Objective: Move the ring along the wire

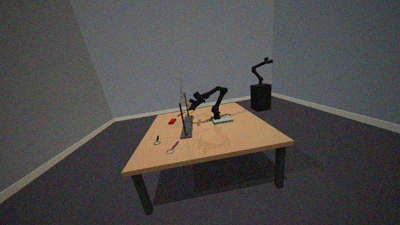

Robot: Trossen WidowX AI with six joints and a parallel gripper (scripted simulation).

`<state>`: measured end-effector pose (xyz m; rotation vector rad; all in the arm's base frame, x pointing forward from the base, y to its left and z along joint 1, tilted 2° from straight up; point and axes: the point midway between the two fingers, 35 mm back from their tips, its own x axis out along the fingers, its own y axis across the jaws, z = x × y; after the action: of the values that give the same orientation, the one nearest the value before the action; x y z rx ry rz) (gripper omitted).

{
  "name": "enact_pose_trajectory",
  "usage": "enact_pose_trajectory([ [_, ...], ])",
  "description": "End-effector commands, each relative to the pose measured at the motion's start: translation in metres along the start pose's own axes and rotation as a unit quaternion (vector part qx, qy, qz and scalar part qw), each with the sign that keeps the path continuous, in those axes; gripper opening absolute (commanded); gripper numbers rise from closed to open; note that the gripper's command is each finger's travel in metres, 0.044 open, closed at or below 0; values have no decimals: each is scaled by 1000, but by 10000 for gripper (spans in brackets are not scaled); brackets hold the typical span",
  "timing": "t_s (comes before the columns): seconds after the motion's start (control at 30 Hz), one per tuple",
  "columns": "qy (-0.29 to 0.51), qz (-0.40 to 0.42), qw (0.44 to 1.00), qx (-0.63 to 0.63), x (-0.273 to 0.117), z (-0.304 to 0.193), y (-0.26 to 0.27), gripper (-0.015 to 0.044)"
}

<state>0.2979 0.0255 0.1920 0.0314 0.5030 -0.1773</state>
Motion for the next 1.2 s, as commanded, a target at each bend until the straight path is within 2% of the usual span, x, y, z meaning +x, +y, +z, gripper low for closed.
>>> enact_pose_trajectory([
  [0.0, 3, 5, 1000, 13, 0, 0, 6, -150],
  [0.63, 20, 87, 984, 157, -12, 9, 62, -150],
  [1.17, 39, 180, 930, 318, -34, 37, 111, -150],
])
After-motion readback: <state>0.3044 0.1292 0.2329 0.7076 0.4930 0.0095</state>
